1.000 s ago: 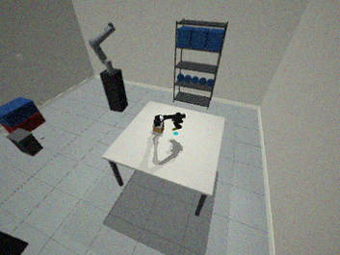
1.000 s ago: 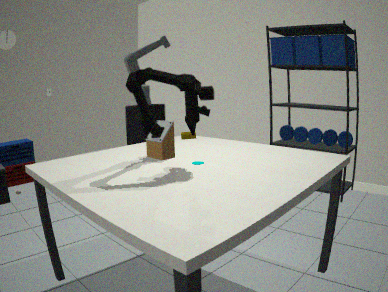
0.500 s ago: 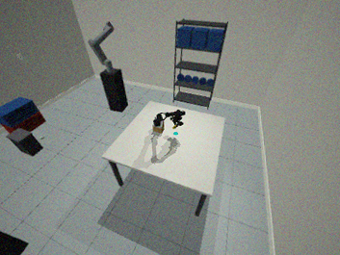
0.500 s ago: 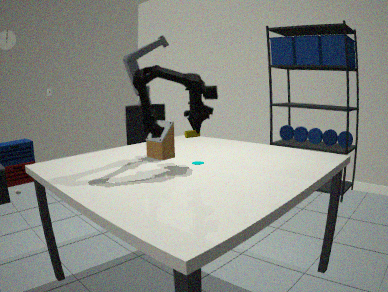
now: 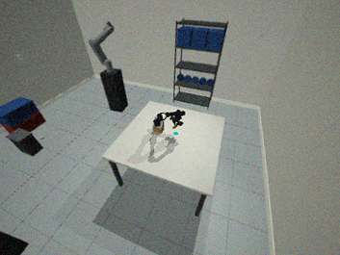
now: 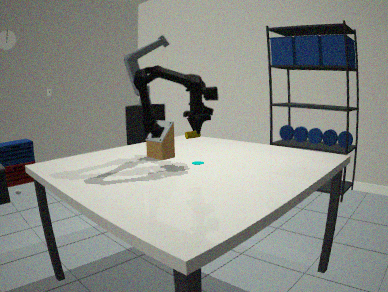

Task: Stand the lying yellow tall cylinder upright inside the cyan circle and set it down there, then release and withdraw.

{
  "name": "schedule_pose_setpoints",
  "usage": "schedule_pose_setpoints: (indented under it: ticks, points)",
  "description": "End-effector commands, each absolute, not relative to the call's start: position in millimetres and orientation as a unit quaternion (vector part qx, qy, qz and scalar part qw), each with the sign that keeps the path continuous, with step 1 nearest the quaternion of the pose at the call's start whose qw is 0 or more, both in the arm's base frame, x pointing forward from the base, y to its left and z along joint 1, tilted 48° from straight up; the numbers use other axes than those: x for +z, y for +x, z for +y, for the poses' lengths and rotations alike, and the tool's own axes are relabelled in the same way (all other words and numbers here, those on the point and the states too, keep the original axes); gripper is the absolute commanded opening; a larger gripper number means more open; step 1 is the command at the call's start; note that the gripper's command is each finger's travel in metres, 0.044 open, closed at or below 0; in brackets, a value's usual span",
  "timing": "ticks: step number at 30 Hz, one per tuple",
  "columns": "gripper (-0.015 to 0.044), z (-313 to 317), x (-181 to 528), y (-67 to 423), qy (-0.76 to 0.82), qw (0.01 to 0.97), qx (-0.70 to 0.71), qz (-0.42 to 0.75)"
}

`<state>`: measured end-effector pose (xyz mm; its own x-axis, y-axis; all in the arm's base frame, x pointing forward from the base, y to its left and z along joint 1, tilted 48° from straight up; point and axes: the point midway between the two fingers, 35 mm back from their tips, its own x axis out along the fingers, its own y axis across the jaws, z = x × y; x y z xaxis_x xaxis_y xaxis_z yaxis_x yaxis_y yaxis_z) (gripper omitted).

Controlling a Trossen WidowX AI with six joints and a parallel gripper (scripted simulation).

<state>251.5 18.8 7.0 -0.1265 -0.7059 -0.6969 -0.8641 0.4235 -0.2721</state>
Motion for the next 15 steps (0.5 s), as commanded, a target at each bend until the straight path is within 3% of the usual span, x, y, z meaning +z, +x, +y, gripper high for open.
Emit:
schedule_pose_setpoints:
  ticks: [1, 15]
  points:
    - [0.0105, 16.8, 5.5, 248.9, -0.516, 0.403, 0.113, 0.748]
    - [0.0105, 11.5, 0.3, 242.0, -0.480, 0.419, 0.149, 0.756]
